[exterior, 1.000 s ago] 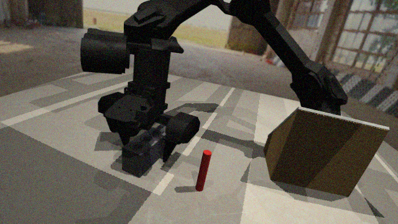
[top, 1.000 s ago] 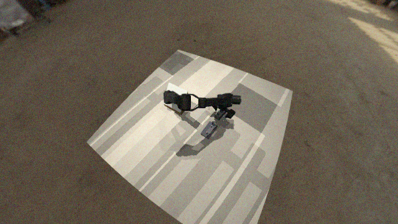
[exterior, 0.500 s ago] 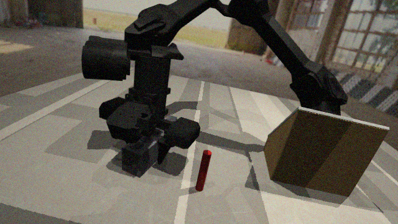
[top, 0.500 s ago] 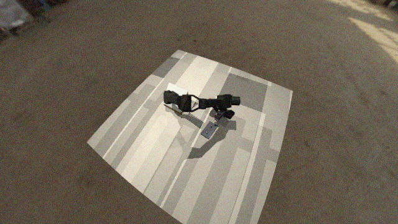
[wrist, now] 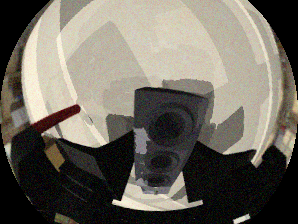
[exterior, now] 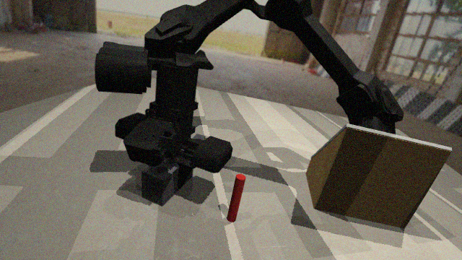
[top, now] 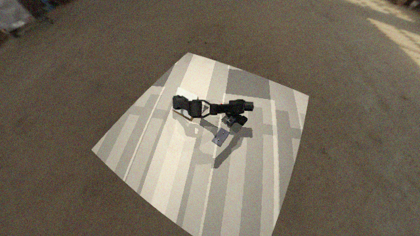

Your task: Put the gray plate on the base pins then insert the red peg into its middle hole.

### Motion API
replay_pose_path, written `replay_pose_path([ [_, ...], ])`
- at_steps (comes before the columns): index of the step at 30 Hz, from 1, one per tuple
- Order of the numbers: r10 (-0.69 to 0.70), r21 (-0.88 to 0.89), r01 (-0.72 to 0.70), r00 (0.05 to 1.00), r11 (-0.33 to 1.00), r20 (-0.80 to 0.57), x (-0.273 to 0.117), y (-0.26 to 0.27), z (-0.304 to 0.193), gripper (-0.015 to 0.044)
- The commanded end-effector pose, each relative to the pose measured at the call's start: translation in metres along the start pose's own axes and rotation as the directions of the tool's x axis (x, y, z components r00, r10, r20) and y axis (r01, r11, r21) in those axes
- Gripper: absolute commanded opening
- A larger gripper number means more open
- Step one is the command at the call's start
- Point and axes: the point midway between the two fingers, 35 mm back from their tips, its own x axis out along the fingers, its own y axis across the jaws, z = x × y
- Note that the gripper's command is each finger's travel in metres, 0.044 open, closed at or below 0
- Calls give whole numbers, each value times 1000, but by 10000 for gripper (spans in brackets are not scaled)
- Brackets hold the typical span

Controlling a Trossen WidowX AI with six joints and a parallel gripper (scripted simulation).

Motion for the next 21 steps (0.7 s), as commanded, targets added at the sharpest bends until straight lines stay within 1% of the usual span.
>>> replay_pose_path([
  [1,-2,-3,2,1000,1000,-2,0,0,0,32],
  [3,-2,-3,2,1000,1000,-2,0,0,0,18],
  [4,-2,-3,2,1000,1000,-2,0,0,0,0],
  [21,5,-6,-5,1000,1000,12,-47,-7,6,0],
])
